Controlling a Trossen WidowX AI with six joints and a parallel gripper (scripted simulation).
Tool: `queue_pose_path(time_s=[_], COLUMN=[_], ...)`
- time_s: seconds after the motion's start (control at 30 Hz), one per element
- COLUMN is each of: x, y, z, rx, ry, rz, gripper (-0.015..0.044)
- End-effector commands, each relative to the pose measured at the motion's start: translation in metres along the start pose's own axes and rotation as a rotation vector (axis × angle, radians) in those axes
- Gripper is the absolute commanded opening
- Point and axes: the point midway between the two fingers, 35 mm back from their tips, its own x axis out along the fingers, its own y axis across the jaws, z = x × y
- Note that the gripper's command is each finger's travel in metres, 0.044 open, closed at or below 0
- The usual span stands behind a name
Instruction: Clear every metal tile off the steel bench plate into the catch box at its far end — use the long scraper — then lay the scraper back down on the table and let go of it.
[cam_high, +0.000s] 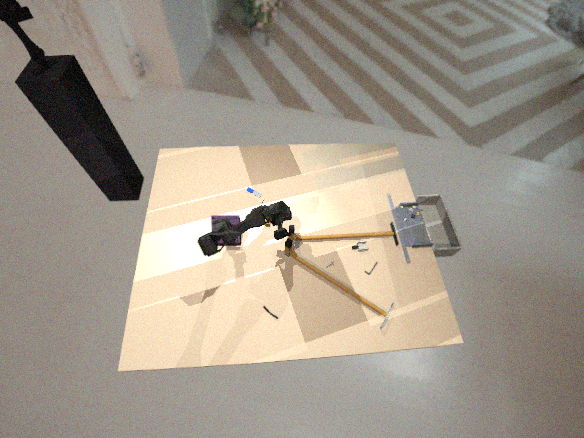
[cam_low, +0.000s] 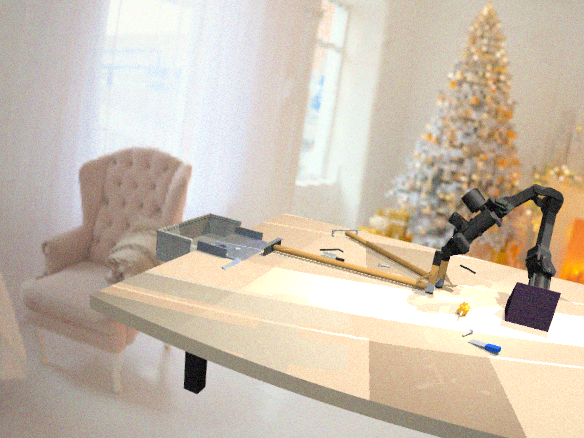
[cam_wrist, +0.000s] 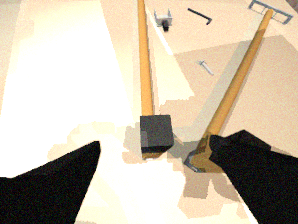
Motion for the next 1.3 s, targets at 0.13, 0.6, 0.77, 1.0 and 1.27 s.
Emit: queue_pose_path(time_s=[0.13,0.6,0.77,1.0,1.27], x=[-0.017,-0.044,-0.031,-0.017,-0.01], y=[0.002,-0.002,-0.001,-0.002,-0.001], z=[0.007,0.014,0.004,-0.008,-0.008], rx=[0.005,0.007,0.007,0.007,0.007], ry=[0.014,0.026,0.026,0.025,0.026], rz=[0.015,0.022,0.022,0.02,0.022], gripper=[0.044,0.044,0.044,0.044,0.044])
